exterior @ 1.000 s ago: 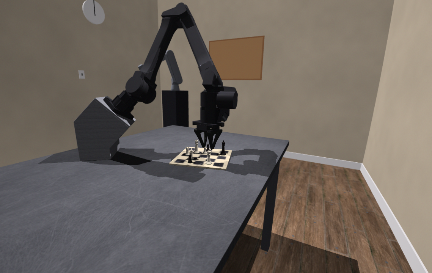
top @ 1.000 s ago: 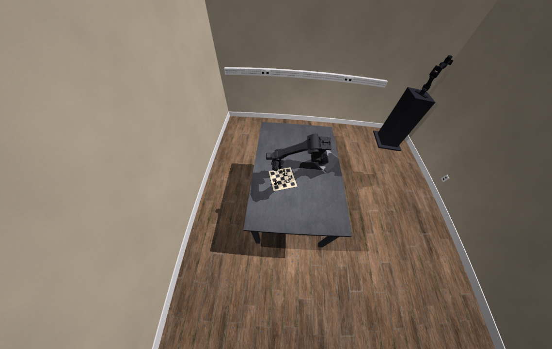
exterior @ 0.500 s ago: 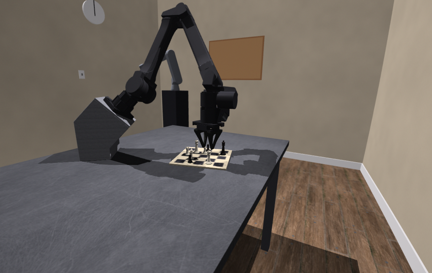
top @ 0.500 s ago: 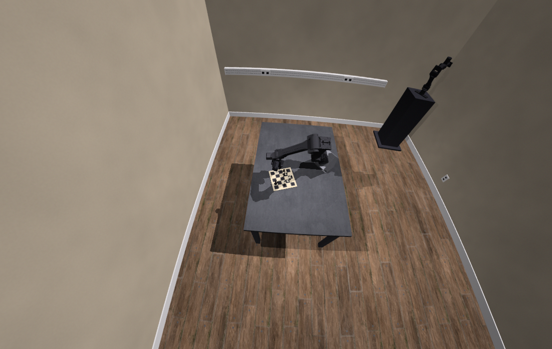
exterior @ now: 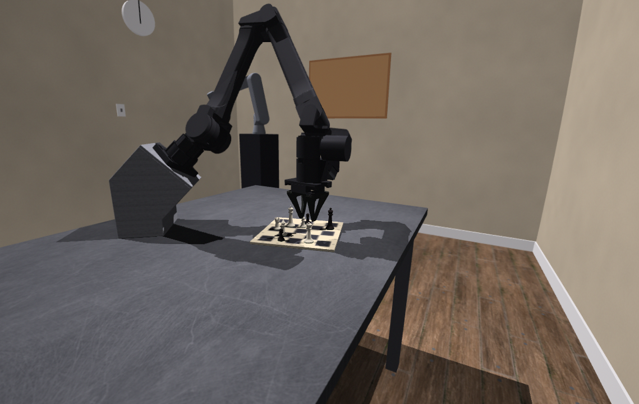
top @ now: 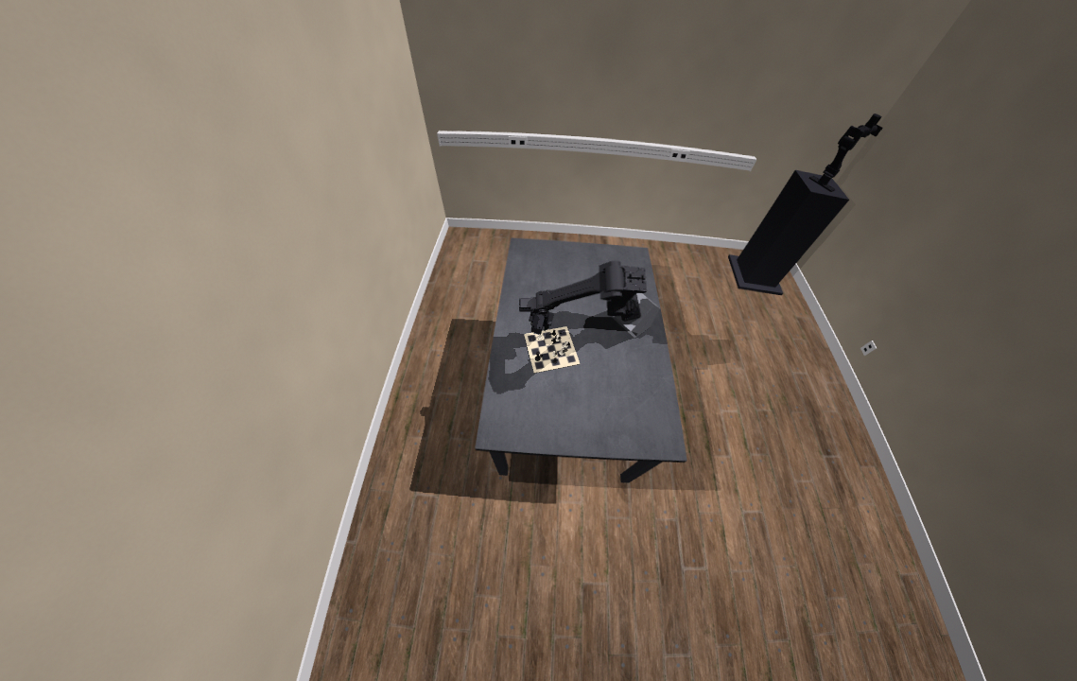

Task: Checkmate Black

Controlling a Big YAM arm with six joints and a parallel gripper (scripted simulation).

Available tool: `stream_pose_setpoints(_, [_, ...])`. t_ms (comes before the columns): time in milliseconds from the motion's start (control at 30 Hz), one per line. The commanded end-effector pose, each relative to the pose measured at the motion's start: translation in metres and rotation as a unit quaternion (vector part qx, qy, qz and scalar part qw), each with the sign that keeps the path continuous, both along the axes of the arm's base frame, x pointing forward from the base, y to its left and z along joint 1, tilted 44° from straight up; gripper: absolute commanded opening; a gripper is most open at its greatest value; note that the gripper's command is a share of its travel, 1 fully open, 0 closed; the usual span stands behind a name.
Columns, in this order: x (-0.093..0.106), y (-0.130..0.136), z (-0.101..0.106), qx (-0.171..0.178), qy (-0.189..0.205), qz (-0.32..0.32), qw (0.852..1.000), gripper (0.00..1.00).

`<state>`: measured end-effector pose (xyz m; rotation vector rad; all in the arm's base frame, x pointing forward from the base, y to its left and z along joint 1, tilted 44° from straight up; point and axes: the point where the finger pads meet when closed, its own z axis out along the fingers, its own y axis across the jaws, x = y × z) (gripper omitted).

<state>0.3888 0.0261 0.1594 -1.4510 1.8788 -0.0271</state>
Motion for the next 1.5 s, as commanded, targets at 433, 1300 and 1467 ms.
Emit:
stream_pose_setpoints(433, [0.012, -0.007, 0.011, -0.004, -0.013, -0.002, 1.0, 0.4])
stream_pose_setpoints(1300, [0.014, -0.005, 0.011, -0.003, -0.016, -0.001, 1.0, 0.4])
stream_pose_setpoints(1467, [0.011, 0.005, -0.002, 0.001, -0.004, 0.001, 1.0, 0.4])
